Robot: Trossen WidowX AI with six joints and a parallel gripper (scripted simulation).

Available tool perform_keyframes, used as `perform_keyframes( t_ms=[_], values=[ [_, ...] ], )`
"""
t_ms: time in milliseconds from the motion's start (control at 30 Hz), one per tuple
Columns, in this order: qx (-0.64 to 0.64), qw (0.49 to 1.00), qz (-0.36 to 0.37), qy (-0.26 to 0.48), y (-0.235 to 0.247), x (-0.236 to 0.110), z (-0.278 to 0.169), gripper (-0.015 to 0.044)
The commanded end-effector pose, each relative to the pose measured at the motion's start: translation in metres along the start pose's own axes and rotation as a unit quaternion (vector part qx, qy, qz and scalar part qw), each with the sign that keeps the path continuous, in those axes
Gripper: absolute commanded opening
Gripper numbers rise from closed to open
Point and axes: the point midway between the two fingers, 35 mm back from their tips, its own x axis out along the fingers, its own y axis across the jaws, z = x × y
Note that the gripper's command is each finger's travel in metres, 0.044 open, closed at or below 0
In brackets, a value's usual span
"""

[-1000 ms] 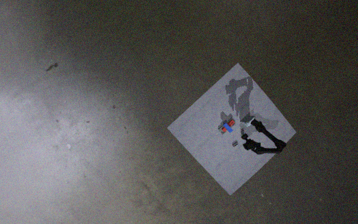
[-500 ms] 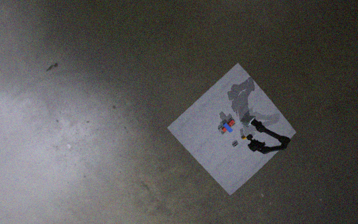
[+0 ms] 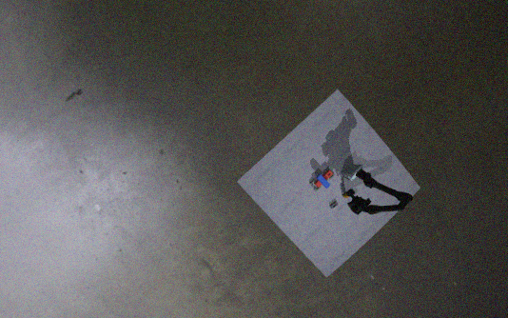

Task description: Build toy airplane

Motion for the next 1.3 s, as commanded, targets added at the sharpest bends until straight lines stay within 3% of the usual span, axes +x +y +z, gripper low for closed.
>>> perform_keyframes(
  t_ms=[0, 1100, 1267],
  values=[
    [0.001, 1.000, 0.002, -0.002, 0.000, 0.005, -0.001, 0.0440],
    [0.001, 1.000, 0.004, -0.002, 0.001, 0.056, -0.002, 0.0440],
    [0.001, 1.000, 0.004, -0.002, 0.001, 0.056, -0.002, 0.0309]
  ],
)
